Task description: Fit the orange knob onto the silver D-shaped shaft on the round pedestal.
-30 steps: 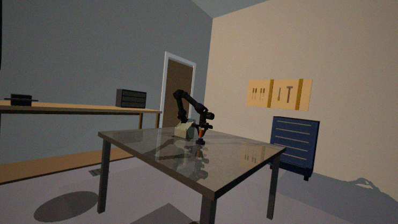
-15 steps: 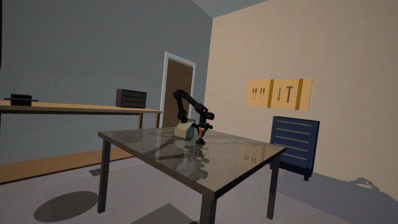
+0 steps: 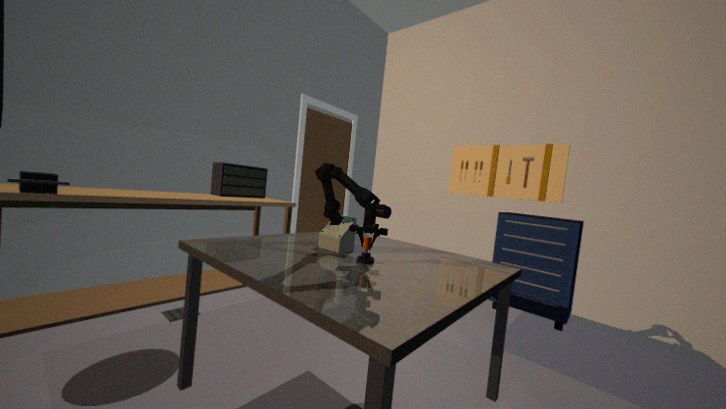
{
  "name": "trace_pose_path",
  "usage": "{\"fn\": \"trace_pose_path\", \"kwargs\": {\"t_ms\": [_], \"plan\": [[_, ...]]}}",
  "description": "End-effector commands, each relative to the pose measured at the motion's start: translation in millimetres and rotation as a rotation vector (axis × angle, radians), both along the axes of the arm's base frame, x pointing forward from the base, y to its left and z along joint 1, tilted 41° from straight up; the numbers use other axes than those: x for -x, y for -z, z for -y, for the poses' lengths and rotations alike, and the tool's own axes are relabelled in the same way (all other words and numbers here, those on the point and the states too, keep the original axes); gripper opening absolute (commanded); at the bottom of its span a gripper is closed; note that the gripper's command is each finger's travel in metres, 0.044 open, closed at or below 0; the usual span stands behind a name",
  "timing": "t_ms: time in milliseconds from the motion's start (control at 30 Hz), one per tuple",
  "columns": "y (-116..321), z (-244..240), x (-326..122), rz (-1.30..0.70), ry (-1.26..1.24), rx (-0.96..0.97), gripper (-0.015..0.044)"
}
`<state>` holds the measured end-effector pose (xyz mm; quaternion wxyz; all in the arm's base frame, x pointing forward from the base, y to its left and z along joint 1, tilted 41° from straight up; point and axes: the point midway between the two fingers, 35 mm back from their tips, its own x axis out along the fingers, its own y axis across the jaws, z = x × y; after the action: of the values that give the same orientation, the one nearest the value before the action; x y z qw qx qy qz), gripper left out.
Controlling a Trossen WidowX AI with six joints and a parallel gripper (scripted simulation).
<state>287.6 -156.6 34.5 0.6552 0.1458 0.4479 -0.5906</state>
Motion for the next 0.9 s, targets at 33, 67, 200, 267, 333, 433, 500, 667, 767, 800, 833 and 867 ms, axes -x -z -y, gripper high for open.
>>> {"fn": "trace_pose_path", "kwargs": {"t_ms": [33, 67, 200, 267, 333, 433, 500, 667, 767, 800, 833, 867], "plan": [[0.8, 0.2, -0.5, 0.033, 0.035, 0.006, 0.0000], [1.0, 0.2, -0.3, 0.033, 0.035, 0.006, 0.0000], [1.5, -0.3, 0.6, 0.032, 0.035, 0.006, 0.0000], [2.1, 0.3, 0.6, 0.032, 0.035, 0.006, 0.0000], [2.9, 1.4, 0.4, 0.032, 0.035, 0.006, 0.0000], [2.7, 1.2, 0.6, 0.032, 0.035, 0.006, 0.0000], [2.8, 1.2, 0.7, 0.032, 0.035, 0.006, 0.0000], [3.1, 1.5, 0.8, 0.032, 0.035, 0.006, 0.0000], [0.8, -1.2, 0.3, 0.033, 0.035, 0.006, 0.0000], [0.3, -1.4, 0.1, 0.033, 0.035, 0.006, 0.0000], [-0.2, -1.6, -0.2, 0.033, 0.035, 0.006, 0.0000], [-0.7, -1.7, -0.6, 0.033, 0.035, 0.006, 0.0000]]}}
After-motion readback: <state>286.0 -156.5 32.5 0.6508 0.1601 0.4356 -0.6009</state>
